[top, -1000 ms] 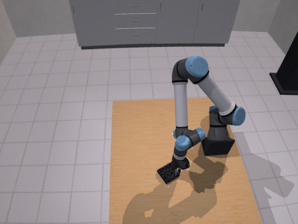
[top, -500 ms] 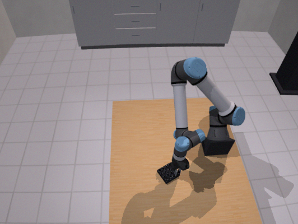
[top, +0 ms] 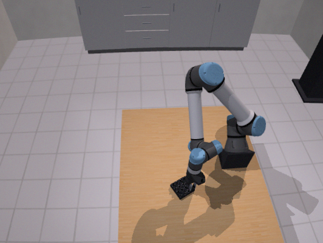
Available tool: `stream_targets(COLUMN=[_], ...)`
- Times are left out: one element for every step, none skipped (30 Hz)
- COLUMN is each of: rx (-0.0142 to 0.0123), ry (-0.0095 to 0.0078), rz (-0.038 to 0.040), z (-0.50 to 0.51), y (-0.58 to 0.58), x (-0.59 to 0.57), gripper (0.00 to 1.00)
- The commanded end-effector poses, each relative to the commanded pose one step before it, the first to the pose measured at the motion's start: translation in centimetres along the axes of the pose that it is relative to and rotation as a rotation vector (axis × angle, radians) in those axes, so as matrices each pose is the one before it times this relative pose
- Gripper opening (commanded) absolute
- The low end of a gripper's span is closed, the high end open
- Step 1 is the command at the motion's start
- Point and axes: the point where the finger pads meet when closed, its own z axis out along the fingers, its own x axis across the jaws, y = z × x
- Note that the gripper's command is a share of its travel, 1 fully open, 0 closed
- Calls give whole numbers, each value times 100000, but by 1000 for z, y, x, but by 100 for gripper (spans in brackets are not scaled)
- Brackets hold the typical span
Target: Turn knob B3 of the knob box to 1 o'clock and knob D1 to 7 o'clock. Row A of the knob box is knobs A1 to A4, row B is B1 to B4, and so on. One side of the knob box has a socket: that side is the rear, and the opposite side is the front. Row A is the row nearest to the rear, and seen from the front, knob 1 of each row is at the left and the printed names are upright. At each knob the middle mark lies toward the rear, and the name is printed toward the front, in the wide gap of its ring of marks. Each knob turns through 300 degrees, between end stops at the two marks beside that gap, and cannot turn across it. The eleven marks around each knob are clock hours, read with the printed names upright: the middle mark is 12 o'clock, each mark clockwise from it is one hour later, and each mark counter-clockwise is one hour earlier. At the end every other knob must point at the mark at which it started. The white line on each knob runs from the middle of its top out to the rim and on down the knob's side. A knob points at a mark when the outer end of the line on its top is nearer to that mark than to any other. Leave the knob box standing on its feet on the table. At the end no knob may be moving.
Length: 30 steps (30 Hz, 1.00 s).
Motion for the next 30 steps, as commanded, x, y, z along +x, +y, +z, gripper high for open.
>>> stream_targets(rx=[15,0,0,0,0,0,0,0,0,0,0,0,0,0,0,0,0,0,0,0,0,0,0,0,0,0,0,0,0,0], ry=[112,0,0,0,0,0,0,0,0,0,0,0,0,0,0,0,0,0,0,0,0,0,0,0,0,0,0,0,0,0], rz=[35,0,0,0,0,0,0,0,0,0,0,0,0,0,0,0,0,0,0,0,0,0,0,0,0,0,0,0,0,0], z=[-35,0,0,0,0,0,0,0,0,0,0,0,0,0,0,0,0,0,0,0,0,0,0,0,0,0,0,0,0,0], y=[-1,0,0,0,0,0,0,0,0,0,0,0,0,0,0,0,0,0,0,0,0,0,0,0,0,0,0,0,0,0], x=[31,0,0,0,0,0,0,0,0,0,0,0,0,0,0,0,0,0,0,0,0,0,0,0,0,0,0,0,0,0], gripper=[46,46,46,46,46,46,46,46,46,46,46,46,46,46,46,46,46,46,46,46,30,30,30,30,30,30,30,30,30,30])
